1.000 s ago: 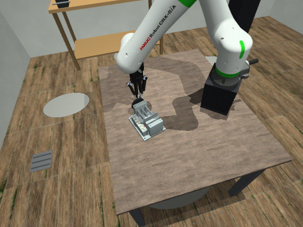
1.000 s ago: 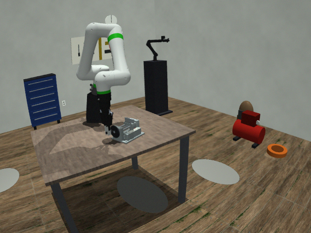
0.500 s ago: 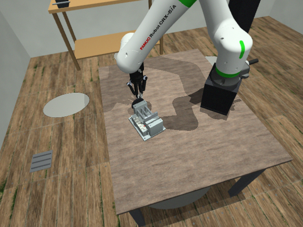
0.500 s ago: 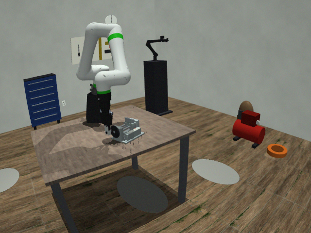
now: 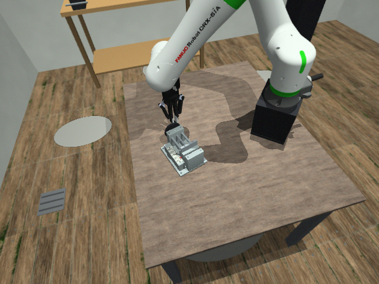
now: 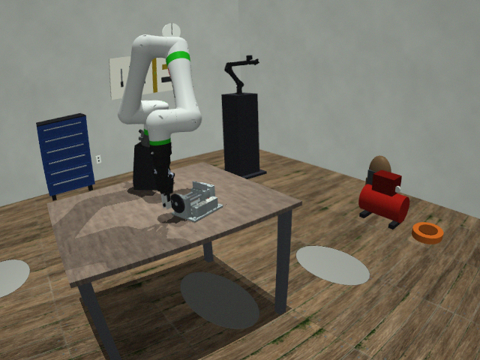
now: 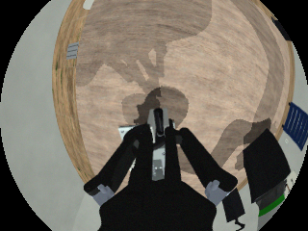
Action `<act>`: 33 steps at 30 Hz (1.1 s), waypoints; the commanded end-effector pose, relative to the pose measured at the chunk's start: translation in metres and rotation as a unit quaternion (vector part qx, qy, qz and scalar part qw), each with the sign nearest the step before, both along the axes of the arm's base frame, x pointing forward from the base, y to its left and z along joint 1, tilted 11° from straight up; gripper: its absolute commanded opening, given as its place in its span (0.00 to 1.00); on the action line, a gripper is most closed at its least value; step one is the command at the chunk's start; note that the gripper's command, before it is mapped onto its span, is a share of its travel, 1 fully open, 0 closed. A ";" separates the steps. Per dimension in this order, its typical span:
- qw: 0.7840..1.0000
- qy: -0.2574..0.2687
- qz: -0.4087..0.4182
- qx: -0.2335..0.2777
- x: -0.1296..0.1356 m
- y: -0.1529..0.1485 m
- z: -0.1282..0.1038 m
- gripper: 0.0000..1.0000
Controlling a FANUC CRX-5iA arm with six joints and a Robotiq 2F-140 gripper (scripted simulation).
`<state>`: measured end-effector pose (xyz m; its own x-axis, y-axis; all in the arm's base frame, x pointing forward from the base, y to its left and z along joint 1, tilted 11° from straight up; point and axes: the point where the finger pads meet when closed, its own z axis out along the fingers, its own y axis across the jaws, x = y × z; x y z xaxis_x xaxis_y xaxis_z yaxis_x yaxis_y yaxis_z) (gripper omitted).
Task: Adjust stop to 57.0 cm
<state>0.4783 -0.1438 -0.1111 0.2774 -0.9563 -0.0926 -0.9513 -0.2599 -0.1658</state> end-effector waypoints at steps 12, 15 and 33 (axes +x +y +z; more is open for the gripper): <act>1.000 0.000 0.000 0.000 0.000 0.000 0.000 0.04; 1.000 0.000 0.000 0.000 0.000 0.000 0.000 0.04; 1.000 0.000 0.000 0.000 0.000 -0.001 0.006 0.04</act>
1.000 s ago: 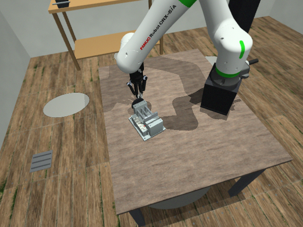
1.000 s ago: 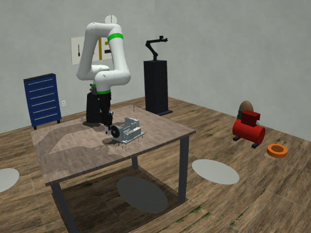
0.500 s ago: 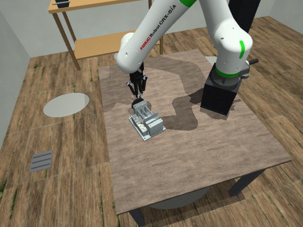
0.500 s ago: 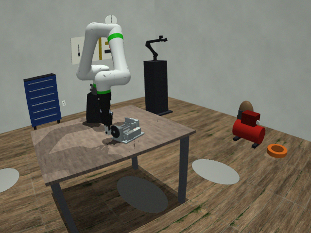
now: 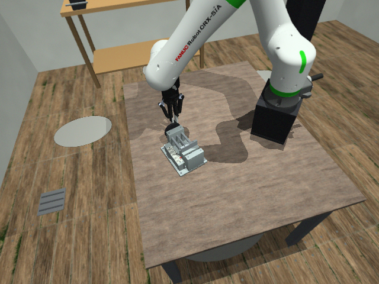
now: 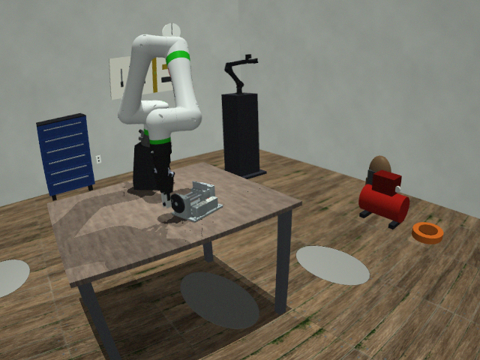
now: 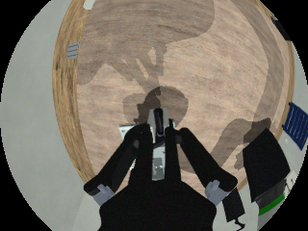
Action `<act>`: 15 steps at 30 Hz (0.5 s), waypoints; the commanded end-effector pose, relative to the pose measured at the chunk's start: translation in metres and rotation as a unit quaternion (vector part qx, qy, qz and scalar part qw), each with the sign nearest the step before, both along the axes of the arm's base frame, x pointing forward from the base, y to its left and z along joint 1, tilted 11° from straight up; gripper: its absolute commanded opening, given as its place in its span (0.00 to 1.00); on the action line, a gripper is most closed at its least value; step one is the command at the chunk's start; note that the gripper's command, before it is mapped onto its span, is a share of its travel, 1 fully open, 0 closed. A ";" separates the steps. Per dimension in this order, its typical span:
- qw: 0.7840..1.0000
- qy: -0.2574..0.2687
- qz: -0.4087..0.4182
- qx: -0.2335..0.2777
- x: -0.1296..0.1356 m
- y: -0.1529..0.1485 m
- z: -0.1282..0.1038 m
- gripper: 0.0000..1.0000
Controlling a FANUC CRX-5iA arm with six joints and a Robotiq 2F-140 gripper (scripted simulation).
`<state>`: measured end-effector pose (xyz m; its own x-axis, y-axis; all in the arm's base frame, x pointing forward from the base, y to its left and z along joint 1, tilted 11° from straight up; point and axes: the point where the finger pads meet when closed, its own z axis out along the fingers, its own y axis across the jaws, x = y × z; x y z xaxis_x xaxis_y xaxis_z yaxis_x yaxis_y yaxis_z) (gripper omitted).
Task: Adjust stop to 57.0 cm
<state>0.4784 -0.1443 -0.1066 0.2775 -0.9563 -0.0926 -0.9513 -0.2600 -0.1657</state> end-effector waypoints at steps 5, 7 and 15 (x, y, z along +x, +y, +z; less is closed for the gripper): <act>1.000 0.000 0.000 0.000 0.001 0.000 0.006 0.04; 1.000 0.000 0.000 0.000 0.002 0.000 0.008 0.04; 1.000 0.000 0.000 0.000 0.006 0.000 0.017 0.04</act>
<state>0.4828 -0.1443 -0.0925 0.2775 -0.9562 -0.0927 -0.9513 -0.2600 -0.1653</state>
